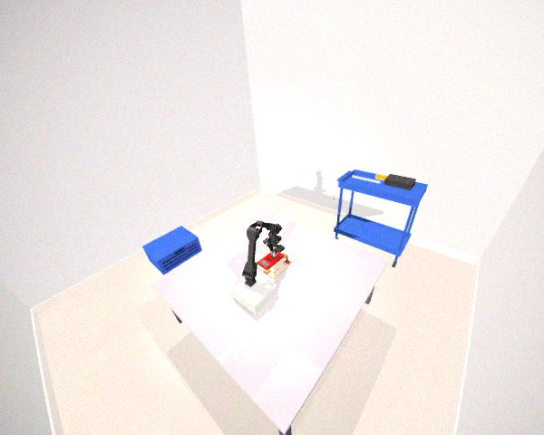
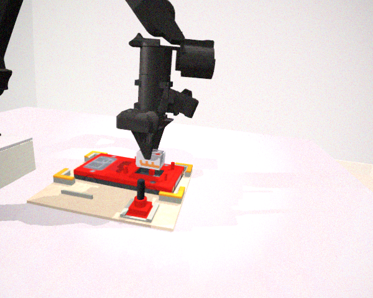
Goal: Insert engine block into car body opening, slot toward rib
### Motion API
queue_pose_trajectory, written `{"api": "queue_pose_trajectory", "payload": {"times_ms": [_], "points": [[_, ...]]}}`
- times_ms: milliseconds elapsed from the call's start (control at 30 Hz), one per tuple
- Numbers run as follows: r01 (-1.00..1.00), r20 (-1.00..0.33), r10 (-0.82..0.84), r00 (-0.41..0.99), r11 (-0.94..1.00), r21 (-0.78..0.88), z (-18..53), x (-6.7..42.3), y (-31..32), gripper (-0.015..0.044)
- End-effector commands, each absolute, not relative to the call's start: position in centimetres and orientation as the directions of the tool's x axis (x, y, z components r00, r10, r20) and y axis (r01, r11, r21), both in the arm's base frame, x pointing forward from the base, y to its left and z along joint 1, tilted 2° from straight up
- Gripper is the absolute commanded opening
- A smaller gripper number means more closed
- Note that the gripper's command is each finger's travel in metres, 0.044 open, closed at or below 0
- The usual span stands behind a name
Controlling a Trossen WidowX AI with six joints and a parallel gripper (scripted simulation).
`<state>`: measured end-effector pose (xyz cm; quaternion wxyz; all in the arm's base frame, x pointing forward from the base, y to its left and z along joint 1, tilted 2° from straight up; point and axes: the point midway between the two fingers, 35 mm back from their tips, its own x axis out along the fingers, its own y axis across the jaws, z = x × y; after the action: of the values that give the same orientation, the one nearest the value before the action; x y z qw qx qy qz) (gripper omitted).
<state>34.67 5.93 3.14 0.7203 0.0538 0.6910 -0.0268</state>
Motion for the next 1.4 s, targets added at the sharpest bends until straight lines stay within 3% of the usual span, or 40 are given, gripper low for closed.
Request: {"api": "queue_pose_trajectory", "payload": {"times_ms": [0,1367], "points": [[0.103,-0.999,0.032,0.043,0.994,0.037,3.0,34.65,5.88,0.0159],[0.117,-0.999,0.032,0.043,0.992,0.037,2.4,34.67,5.9,0.0159]]}}
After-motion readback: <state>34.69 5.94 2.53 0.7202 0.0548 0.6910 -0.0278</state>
